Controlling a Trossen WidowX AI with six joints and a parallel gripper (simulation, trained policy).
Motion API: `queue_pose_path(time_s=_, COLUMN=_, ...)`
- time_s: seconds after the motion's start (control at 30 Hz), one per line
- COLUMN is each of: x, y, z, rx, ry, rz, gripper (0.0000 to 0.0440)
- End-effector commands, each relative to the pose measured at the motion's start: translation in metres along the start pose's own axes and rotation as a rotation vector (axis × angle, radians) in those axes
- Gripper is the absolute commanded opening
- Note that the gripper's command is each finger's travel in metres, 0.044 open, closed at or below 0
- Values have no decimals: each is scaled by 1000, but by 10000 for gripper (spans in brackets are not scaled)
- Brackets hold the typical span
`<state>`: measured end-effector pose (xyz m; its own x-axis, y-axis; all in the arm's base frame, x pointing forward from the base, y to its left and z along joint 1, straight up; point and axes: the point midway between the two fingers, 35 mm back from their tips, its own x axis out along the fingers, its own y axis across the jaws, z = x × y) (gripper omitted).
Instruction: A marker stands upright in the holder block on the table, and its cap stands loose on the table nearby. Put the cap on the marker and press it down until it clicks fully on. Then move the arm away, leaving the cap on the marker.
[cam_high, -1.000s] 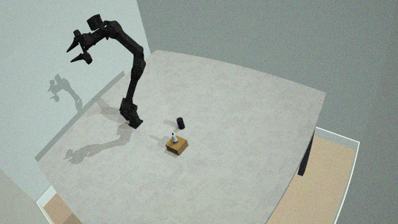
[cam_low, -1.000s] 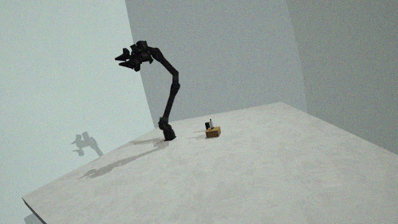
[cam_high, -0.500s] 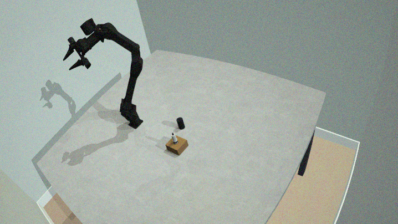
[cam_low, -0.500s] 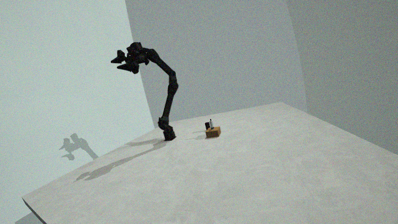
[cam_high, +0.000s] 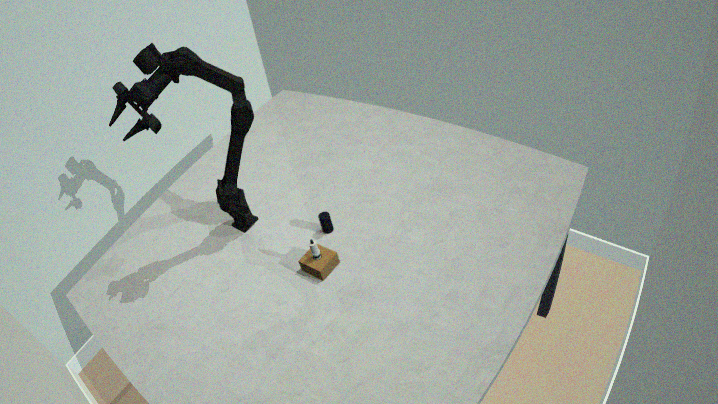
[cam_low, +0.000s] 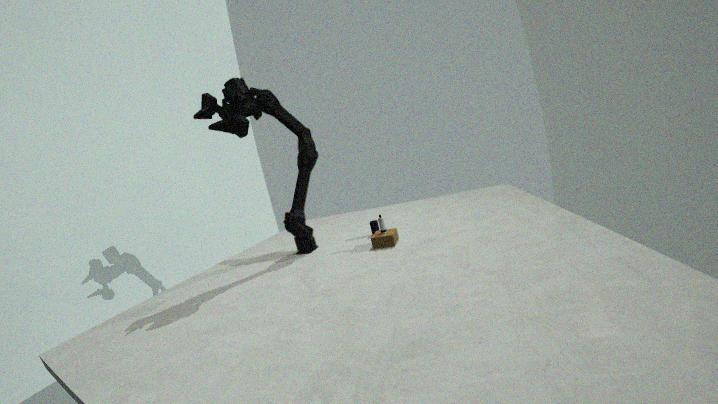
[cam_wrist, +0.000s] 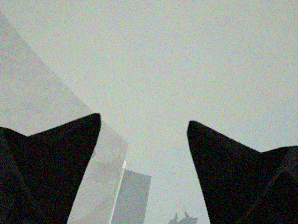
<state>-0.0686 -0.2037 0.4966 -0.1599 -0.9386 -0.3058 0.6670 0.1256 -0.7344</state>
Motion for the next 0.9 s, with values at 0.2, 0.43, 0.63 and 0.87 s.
queue_pose_path(time_s=0.2, x=25, y=18, z=2, rx=-22, ry=-18, rz=112, gripper=297)
queue_pose_path(time_s=0.43, x=39, y=32, z=6, rx=-40, ry=-36, rz=181, gripper=296)
queue_pose_path(time_s=0.63, x=50, y=45, z=11, rx=-56, ry=-50, rz=239, gripper=296)
queue_pose_path(time_s=0.87, x=63, y=61, z=17, rx=-76, ry=-63, rz=305, gripper=296)
